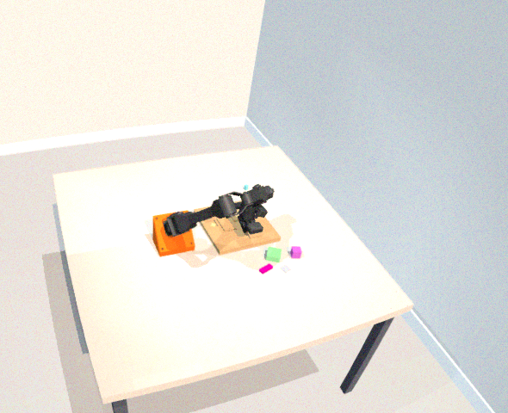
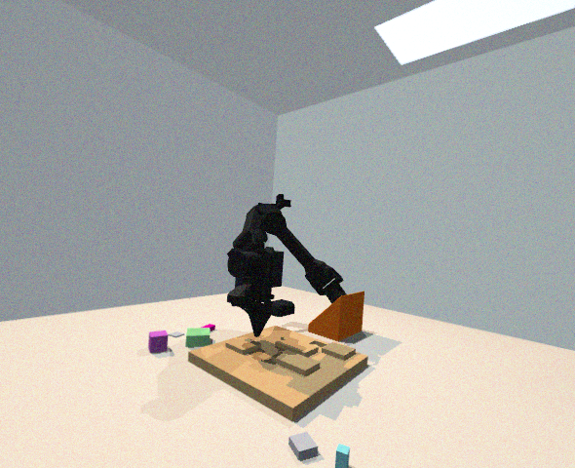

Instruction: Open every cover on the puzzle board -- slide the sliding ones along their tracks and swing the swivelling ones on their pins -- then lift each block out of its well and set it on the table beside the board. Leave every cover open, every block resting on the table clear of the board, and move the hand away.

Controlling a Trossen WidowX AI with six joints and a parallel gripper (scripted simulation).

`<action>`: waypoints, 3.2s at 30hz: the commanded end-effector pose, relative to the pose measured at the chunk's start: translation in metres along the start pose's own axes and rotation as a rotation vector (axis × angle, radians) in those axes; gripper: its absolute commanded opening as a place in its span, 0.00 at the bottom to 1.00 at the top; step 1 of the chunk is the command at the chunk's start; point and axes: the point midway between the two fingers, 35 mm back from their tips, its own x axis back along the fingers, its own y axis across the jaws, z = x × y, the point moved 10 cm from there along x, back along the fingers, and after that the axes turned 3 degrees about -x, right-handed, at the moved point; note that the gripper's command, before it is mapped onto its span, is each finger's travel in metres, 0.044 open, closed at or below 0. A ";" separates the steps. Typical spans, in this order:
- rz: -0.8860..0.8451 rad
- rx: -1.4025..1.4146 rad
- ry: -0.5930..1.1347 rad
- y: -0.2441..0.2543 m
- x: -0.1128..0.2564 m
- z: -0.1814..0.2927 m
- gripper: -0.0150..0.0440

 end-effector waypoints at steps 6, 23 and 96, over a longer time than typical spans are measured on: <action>0.006 0.008 0.008 -0.001 -0.011 0.002 0.25; 0.007 0.007 0.008 -0.001 -0.015 -0.007 0.25; 0.007 0.004 0.004 0.003 -0.015 -0.079 0.25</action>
